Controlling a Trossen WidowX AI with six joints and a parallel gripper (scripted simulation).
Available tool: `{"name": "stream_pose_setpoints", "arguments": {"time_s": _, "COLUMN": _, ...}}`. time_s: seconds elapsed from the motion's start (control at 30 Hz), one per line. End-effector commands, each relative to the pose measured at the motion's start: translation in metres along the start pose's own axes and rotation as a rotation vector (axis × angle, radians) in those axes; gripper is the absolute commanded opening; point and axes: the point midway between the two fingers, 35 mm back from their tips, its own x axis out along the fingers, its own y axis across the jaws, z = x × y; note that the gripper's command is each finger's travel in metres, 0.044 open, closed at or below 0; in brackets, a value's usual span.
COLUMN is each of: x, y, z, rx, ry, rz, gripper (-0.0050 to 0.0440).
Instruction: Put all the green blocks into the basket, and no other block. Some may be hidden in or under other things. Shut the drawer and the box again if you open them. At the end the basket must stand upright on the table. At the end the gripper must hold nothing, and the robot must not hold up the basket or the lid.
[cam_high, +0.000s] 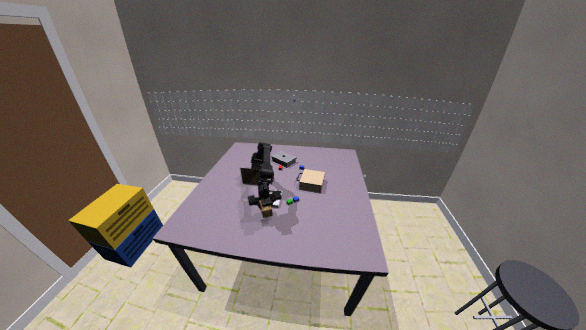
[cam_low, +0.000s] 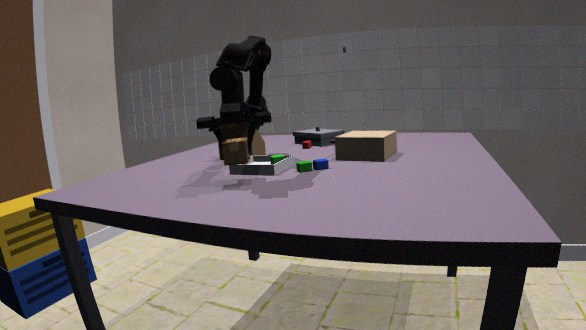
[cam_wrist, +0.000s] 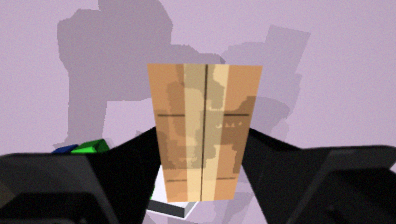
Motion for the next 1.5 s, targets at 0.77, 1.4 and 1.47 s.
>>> {"name": "stream_pose_setpoints", "arguments": {"time_s": 0.77, "x": 0.018, "y": -0.004, "z": -0.005, "rx": 0.015, "ry": 0.041, "rz": 0.006, "gripper": 0.0000}}
{"name": "stream_pose_setpoints", "arguments": {"time_s": 1.4, "x": 0.029, "y": -0.004, "z": -0.005, "rx": 0.015, "ry": 0.041, "rz": 0.006, "gripper": 0.0000}}
{"name": "stream_pose_setpoints", "arguments": {"time_s": 1.47, "x": 0.034, "y": -0.004, "z": -0.006, "rx": 0.015, "ry": 0.041, "rz": 0.006, "gripper": 0.0000}}
